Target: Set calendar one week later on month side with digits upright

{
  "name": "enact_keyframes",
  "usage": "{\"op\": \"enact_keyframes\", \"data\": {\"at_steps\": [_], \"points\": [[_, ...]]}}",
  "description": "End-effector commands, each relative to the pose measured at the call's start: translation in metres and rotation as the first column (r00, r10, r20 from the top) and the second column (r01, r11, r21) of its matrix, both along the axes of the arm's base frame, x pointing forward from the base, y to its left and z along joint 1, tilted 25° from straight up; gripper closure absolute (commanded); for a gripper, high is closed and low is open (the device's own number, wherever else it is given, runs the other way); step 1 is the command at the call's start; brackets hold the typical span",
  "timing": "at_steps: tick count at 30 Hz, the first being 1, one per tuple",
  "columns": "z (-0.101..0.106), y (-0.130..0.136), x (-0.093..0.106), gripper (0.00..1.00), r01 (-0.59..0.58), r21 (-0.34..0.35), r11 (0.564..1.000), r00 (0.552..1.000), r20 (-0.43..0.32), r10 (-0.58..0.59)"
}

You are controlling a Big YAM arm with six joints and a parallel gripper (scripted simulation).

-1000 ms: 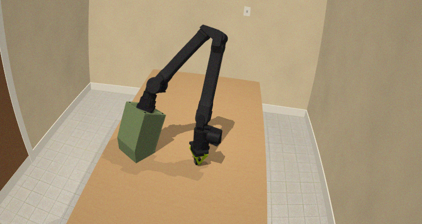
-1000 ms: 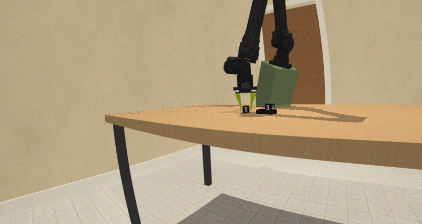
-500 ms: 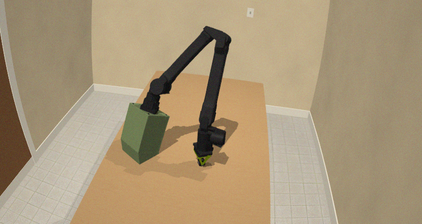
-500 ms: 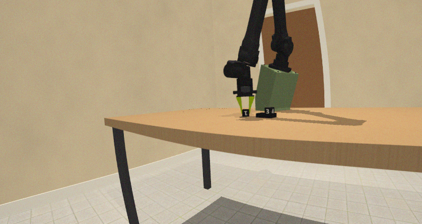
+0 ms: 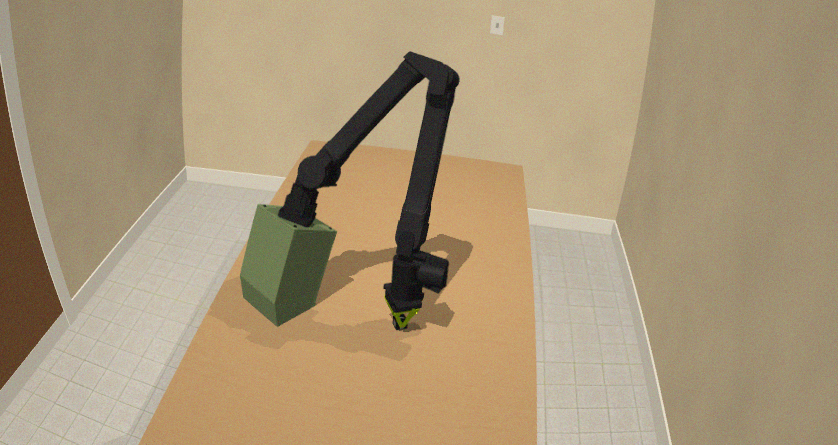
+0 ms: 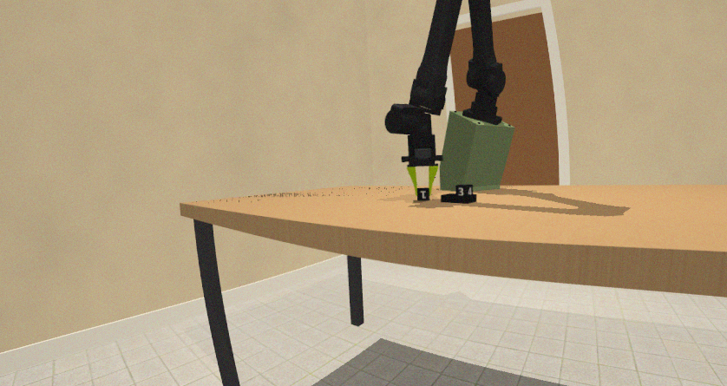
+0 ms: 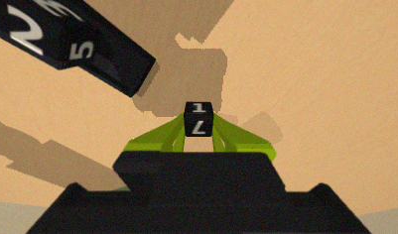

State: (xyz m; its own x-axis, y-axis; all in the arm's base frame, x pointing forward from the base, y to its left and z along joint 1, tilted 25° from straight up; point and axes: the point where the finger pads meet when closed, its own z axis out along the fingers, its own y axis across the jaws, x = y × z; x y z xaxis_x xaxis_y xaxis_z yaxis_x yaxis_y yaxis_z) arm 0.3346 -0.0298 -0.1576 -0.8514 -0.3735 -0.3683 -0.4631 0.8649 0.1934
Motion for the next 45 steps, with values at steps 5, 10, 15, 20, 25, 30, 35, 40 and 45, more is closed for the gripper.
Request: {"op": "enact_keyframes", "data": {"at_steps": [5, 10, 15, 20, 25, 30, 35, 40, 45], "points": [[-0.002, 0.004, 0.003, 0.75, -0.006, 0.0, 1.0, 1.0, 0.001, 0.006], [-0.002, 0.004, 0.003, 0.75, -0.006, 0.0, 1.0, 1.0, 0.001, 0.006], [0.012, -0.008, 0.0, 0.75, 0.007, -0.005, 1.0, 1.0, 0.013, -0.007], [0.031, -0.014, -0.005, 0.75, 0.006, -0.003, 1.0, 1.0, 0.014, -0.006], [0.058, -0.024, -0.013, 0.75, 0.006, -0.003, 1.0, 1.0, 0.015, -0.006], [0.092, -0.04, -0.009, 0.75, 0.006, -0.013, 1.0, 0.999, 0.036, -0.005], [0.102, -0.044, -0.011, 0.75, 0.006, -0.015, 1.0, 0.999, 0.037, -0.005], [0.092, -0.042, -0.016, 0.75, 0.006, -0.006, 1.0, 1.0, 0.015, -0.006], [0.092, -0.042, -0.015, 0.75, 0.008, -0.007, 1.0, 1.0, 0.018, -0.008]]}}
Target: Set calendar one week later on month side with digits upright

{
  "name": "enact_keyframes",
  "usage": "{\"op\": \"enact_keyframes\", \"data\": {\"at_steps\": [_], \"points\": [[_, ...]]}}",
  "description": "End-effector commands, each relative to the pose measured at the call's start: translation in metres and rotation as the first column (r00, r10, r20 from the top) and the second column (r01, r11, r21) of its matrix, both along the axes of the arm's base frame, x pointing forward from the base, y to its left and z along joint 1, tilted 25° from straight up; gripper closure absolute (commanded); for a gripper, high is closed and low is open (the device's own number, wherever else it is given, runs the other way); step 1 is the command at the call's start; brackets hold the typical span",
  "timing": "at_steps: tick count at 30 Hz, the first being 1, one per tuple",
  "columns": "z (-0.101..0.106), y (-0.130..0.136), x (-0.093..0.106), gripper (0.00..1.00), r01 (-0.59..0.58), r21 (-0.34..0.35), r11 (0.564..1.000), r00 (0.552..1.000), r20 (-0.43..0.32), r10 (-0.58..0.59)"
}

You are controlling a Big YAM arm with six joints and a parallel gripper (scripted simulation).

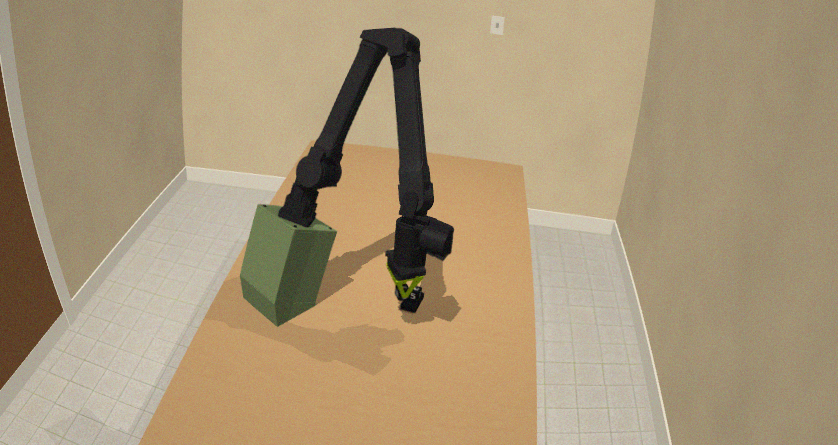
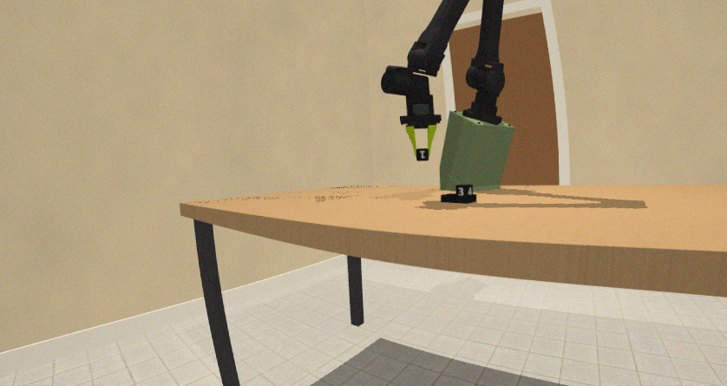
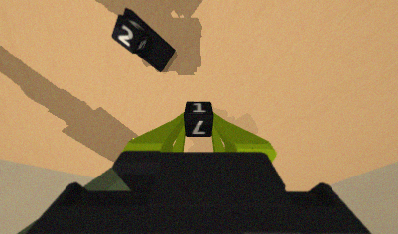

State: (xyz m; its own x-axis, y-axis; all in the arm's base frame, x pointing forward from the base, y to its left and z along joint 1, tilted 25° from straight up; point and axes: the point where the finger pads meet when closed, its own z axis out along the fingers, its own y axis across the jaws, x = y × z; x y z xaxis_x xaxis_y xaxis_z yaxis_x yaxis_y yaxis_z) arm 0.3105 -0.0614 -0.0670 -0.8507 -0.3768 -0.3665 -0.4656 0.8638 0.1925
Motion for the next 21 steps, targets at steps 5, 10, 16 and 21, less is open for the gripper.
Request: {"op": "enact_keyframes", "data": {"at_steps": [5, 10, 16, 21], "points": [[0.005, -0.006, 0.011, 0.75, 0.04, 0.003, 0.999, 0.999, 0.011, -0.04], [0.012, 0.0, 0.014, 0.75, 0.074, 0.011, 0.997, 0.997, 0.004, -0.074], [0.014, 0.009, 0.011, 0.75, 0.278, 0.056, 0.959, 0.958, -0.089, -0.273], [0.016, 0.015, 0.011, 0.75, 0.426, 0.077, 0.901, 0.898, -0.156, -0.411]]}}
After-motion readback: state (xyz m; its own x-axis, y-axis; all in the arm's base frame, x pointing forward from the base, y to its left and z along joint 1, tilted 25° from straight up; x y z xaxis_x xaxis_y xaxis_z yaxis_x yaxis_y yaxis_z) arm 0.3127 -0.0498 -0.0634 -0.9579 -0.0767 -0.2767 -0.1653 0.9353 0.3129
